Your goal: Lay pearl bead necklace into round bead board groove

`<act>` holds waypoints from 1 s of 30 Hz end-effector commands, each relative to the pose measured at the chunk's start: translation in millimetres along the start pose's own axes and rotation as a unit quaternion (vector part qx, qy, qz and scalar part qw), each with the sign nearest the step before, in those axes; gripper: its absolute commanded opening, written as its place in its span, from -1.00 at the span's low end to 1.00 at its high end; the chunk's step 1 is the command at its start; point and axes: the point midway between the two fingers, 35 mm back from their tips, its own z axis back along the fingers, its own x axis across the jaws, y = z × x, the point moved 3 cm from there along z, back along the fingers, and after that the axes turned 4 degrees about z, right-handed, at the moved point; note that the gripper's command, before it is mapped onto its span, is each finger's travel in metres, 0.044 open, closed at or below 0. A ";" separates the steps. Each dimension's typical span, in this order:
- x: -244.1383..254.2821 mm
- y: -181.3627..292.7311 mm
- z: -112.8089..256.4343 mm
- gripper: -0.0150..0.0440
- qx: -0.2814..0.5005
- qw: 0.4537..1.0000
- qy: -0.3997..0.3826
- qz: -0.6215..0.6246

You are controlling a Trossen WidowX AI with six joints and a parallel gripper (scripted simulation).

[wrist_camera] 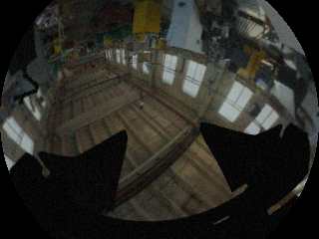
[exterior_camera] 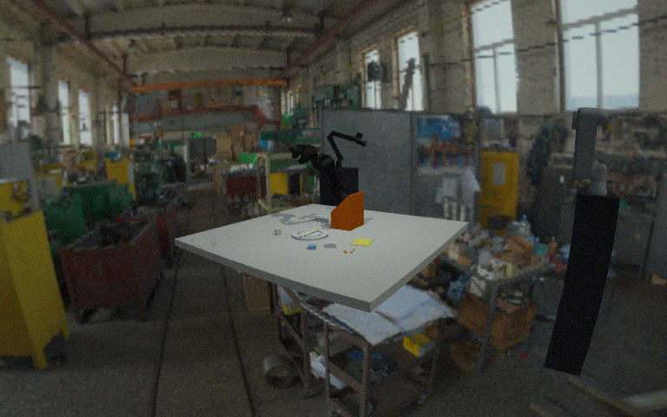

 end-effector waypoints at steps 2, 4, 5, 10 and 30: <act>1.9 -2.0 -0.8 0.69 -0.002 1.000 -0.003 -0.013; 7.1 -7.6 -3.1 0.51 -0.009 0.999 -0.012 -0.049; 9.7 -10.9 -4.3 0.42 -0.013 0.997 -0.017 -0.068; 21.0 -29.1 -9.9 0.36 -0.033 0.985 -0.042 -0.163; 28.6 -120.3 -27.3 0.36 -0.129 0.861 -0.136 -0.474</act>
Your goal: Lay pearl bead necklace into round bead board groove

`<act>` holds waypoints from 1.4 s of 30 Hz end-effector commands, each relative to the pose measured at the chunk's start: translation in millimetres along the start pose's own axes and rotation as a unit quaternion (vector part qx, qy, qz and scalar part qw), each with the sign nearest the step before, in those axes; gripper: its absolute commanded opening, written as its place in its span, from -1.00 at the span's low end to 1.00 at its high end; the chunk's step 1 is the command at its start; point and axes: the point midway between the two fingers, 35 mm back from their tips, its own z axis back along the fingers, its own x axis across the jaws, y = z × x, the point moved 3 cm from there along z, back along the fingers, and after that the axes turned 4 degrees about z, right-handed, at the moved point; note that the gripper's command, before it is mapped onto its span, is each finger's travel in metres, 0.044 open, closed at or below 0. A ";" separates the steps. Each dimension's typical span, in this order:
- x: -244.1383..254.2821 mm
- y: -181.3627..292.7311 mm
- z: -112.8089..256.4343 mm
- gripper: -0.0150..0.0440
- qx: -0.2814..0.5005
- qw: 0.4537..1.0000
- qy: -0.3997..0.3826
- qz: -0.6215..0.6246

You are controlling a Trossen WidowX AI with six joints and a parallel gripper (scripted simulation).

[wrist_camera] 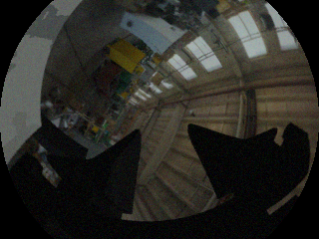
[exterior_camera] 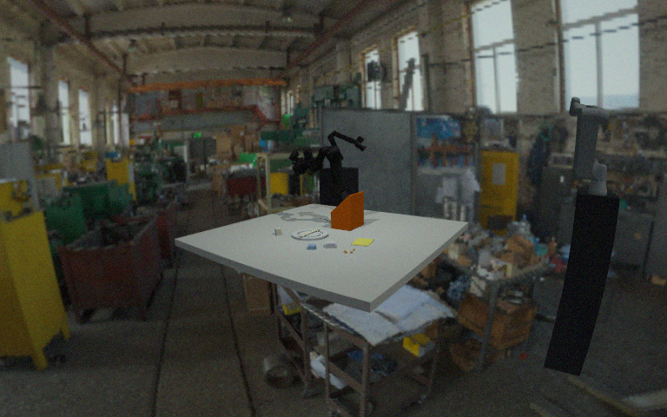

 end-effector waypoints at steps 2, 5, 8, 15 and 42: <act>14.2 -19.3 -10.2 0.36 -0.027 0.996 -0.031 -0.079; 21.4 -32.5 -14.7 0.36 -0.044 0.990 -0.049 -0.123; 27.7 -46.9 -18.6 0.36 -0.061 0.982 -0.069 -0.166; 38.1 -85.0 -24.0 0.36 -0.106 0.957 -0.109 -0.246; 32.7 -249.8 2.3 0.36 -0.255 0.786 -0.304 -0.474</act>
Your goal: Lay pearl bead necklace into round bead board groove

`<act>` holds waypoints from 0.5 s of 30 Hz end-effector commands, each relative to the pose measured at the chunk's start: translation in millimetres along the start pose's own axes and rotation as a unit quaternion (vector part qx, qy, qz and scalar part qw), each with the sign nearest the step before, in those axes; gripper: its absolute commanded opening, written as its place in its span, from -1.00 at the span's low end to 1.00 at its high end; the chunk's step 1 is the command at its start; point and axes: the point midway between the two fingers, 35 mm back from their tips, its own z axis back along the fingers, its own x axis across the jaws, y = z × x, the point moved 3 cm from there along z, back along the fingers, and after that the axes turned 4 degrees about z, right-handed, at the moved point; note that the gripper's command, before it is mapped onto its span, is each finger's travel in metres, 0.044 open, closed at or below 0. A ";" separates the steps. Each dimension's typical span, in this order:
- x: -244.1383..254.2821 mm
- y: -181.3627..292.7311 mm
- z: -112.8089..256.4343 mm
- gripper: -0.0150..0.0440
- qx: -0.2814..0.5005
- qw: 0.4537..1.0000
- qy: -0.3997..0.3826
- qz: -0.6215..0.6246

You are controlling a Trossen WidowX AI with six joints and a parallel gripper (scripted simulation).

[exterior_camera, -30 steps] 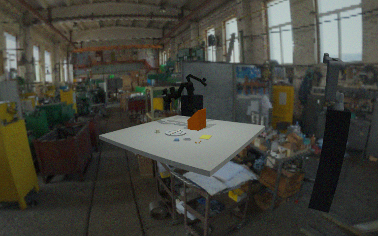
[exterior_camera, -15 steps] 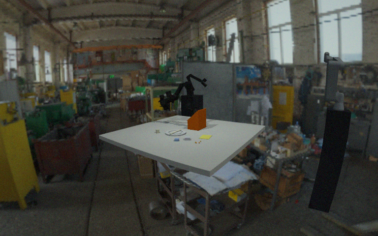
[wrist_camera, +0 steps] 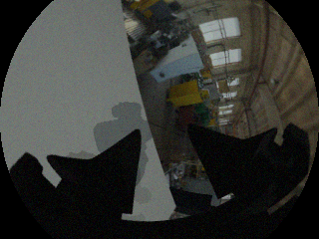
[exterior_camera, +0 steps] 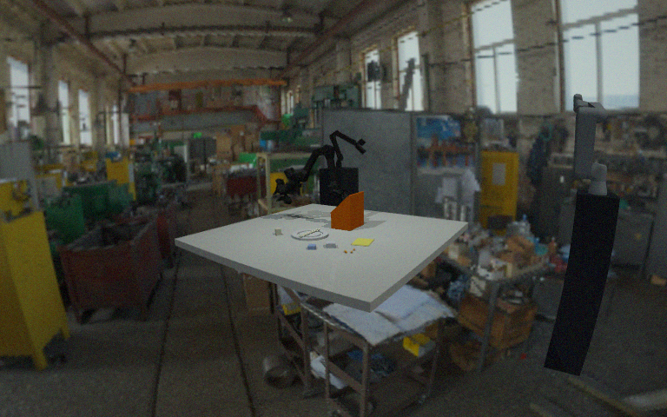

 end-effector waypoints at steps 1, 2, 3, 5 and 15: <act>16.4 -18.6 -7.3 0.36 -0.016 0.999 -0.034 -0.032; 20.2 -23.2 -8.4 0.36 -0.020 0.998 -0.043 -0.038; 24.0 -28.0 -9.4 0.36 -0.024 0.997 -0.051 -0.045; 31.7 -37.5 -11.0 0.36 -0.031 0.996 -0.068 -0.057; 79.5 -83.3 -9.1 0.36 -0.049 0.977 -0.166 -0.128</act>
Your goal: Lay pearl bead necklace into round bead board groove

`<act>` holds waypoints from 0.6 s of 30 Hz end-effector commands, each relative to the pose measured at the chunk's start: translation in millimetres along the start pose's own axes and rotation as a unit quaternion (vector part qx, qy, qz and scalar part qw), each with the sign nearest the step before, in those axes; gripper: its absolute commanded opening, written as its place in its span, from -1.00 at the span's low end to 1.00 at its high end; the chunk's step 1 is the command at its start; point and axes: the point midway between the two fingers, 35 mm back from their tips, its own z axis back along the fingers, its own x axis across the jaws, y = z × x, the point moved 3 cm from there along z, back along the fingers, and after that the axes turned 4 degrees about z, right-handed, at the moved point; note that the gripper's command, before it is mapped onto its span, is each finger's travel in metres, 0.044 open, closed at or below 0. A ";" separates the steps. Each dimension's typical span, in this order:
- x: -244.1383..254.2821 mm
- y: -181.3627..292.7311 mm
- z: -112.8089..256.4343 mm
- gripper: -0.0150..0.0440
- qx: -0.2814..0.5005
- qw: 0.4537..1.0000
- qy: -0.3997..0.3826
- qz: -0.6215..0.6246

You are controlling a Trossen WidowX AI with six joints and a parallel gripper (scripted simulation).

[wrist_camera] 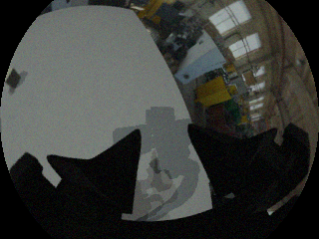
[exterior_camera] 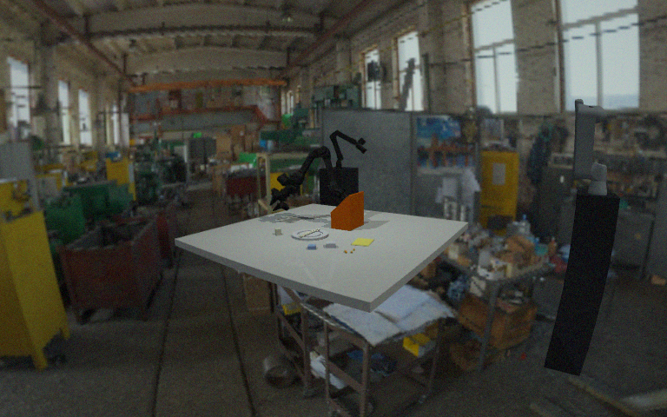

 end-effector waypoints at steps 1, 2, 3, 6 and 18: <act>24.1 -14.2 -5.1 0.36 -0.003 0.999 -0.041 -0.031; 28.5 -16.8 -5.6 0.36 -0.004 0.998 -0.049 -0.036; 32.0 -18.8 -5.9 0.36 -0.004 0.998 -0.055 -0.040; 46.3 -29.1 -7.1 0.36 -0.009 0.996 -0.079 -0.044; 116.4 -74.8 -3.7 0.36 -0.006 0.979 -0.194 -0.063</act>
